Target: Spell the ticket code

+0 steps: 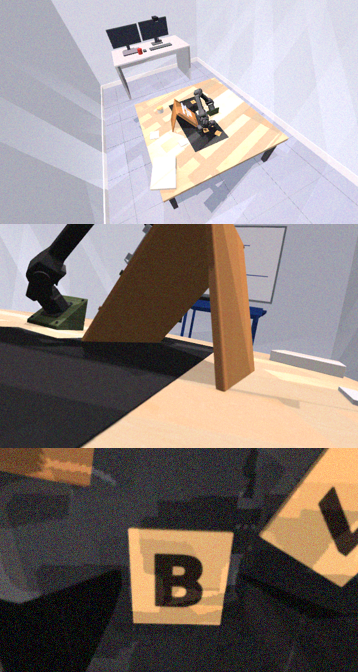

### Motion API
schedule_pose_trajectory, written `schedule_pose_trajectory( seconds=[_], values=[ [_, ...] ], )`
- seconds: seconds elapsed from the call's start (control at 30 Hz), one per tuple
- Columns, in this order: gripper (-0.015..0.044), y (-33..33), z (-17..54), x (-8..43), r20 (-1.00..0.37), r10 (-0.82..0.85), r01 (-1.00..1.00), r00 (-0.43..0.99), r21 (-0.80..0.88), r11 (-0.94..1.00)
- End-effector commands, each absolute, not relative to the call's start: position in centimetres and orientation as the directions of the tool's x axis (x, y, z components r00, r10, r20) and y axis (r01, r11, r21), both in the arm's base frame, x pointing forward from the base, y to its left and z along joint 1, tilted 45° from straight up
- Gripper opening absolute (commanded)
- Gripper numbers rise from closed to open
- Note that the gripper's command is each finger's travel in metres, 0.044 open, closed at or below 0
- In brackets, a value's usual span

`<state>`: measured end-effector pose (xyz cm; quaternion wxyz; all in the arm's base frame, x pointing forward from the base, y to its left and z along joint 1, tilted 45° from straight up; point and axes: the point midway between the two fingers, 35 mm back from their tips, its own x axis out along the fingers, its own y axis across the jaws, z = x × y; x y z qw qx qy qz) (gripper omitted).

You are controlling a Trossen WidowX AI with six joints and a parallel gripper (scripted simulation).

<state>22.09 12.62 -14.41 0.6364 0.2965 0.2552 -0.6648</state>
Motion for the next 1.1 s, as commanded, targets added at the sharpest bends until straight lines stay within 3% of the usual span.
schedule_pose_trajectory(
  seconds=[0.0,0.23,0.27,0.67,0.97,1.07],
  values=[
    [0.0340,12.57,-14.44,22.12,-0.718,-0.696,0.998,-0.011,0.037,-0.054],
    [0.0340,12.57,-14.44,22.12,-0.718,-0.696,0.998,-0.011,0.037,-0.054],
    [0.0314,12.57,-14.44,22.12,-0.718,-0.696,0.998,-0.012,0.037,-0.054],
    [0.0234,12.58,-14.44,22.10,-0.718,-0.696,0.998,-0.012,0.037,-0.054],
    [0.0000,13.03,-13.91,22.02,-0.718,-0.696,0.998,-0.012,0.036,-0.054],
    [0.0000,13.14,-13.78,22.00,-0.718,-0.696,0.998,-0.012,0.036,-0.054]
  ],
)
